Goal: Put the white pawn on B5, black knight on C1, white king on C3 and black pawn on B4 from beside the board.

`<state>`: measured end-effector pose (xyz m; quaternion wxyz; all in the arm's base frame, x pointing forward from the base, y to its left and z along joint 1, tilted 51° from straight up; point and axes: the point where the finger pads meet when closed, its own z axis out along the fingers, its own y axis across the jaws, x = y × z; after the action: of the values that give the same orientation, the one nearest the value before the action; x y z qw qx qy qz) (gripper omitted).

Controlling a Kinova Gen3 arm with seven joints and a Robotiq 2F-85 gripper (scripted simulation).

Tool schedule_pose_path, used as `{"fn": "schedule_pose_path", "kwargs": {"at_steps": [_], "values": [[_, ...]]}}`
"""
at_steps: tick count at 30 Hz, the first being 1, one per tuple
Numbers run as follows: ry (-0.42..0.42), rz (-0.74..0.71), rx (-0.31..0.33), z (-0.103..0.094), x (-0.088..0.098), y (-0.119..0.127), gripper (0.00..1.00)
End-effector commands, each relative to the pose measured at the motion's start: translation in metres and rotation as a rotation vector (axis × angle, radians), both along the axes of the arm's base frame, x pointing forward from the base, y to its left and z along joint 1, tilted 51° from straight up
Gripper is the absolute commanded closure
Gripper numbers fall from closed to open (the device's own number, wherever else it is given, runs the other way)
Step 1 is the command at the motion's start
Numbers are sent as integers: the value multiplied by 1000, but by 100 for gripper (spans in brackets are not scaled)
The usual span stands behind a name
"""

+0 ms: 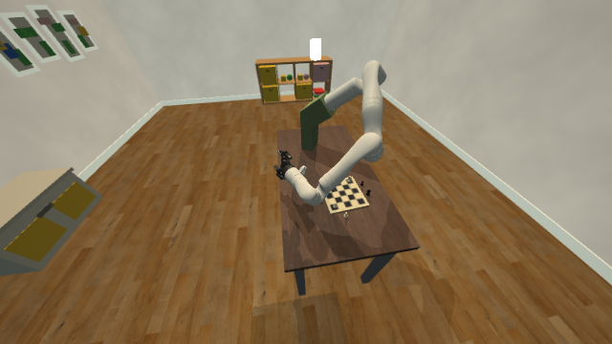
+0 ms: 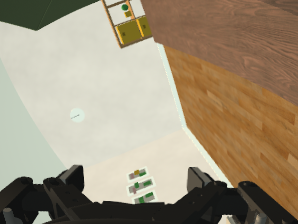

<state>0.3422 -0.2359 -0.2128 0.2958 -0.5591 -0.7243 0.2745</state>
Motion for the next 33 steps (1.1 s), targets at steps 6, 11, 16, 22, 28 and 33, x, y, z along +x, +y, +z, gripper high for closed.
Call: {"fn": "schedule_pose_path", "kwargs": {"at_steps": [6, 11, 16, 22, 28, 33], "values": [[0, -1, -1, 1, 0, -1, 0], [0, -1, -1, 1, 0, -1, 0], [0, -1, -1, 1, 0, -1, 0], [-4, 5, 5, 2, 2, 0, 0], [-23, 24, 25, 9, 10, 4, 0], [-47, 47, 49, 20, 21, 9, 0]]}}
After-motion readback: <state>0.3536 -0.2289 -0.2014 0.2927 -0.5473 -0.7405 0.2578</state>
